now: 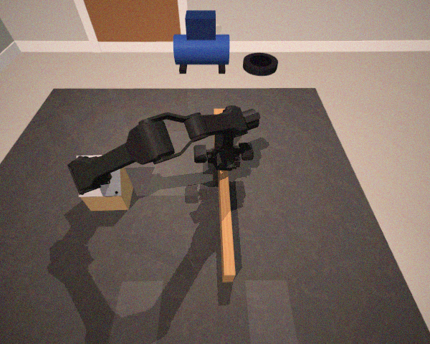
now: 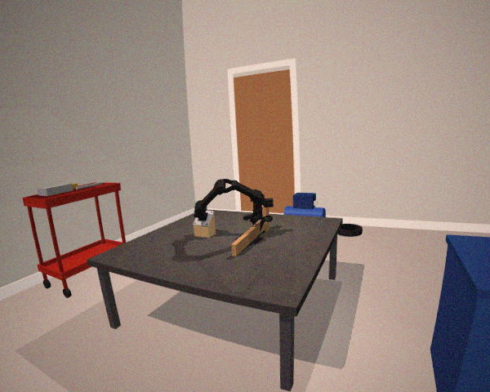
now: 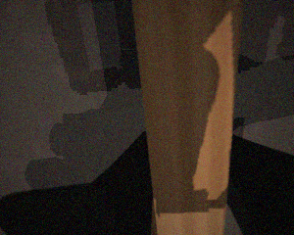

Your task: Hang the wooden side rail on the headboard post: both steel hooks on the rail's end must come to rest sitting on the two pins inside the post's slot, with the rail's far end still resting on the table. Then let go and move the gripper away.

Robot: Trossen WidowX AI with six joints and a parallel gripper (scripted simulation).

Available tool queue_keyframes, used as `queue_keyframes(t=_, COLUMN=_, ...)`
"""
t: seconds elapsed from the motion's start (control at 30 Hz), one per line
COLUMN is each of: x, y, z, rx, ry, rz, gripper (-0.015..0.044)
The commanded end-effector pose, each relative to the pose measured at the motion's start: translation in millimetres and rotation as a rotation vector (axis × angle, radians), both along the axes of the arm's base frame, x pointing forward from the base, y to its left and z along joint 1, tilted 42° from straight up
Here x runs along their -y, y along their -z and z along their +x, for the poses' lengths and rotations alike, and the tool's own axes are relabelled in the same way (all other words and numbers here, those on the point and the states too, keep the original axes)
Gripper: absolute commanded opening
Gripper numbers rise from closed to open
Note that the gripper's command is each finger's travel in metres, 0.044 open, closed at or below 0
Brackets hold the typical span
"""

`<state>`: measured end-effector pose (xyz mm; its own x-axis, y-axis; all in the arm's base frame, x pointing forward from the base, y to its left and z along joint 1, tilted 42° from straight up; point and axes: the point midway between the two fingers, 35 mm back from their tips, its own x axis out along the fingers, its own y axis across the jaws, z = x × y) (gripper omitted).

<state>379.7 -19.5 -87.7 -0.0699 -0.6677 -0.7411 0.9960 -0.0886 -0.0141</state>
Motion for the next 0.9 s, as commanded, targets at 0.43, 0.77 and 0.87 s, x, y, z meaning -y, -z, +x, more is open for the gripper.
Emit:
queue_keyframes(t=0.43, x=-7.7, y=1.2, z=1.1, rx=0.004, ry=-0.016, rz=0.006, gripper=0.0)
queue_keyframes(t=0.77, x=-8.6, y=1.9, z=0.5, rx=0.004, ry=-0.016, rz=0.006, gripper=0.0)
queue_keyframes(t=0.87, x=-8.9, y=1.9, z=0.8, rx=0.004, ry=-0.016, rz=0.006, gripper=0.0)
